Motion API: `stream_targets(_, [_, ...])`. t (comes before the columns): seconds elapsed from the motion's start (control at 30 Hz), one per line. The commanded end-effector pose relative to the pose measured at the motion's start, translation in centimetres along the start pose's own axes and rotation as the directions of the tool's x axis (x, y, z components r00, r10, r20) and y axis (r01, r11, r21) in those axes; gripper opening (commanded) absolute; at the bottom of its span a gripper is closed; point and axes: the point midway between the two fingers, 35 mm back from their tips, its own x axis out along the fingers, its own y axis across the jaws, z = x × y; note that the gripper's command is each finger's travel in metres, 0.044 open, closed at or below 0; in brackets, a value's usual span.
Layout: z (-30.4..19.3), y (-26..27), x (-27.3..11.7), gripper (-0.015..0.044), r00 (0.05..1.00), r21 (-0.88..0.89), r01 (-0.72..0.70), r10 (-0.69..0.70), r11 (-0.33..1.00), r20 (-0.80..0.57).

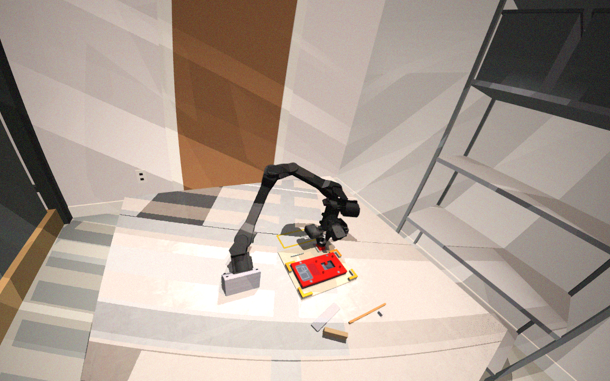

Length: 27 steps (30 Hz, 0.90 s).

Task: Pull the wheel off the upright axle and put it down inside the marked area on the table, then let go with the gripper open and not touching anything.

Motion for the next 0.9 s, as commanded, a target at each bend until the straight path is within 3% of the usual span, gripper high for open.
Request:
stream_targets(0.0, [0.06, -0.01, -0.18, 0.0000, 1.000, -0.001, -0.001, 0.001, 1.000, 0.000])
stream_targets(0.87, [0.08, 0.02, -1.03, 0.0000, 1.000, -0.001, -0.003, 0.003, 1.000, 0.000])
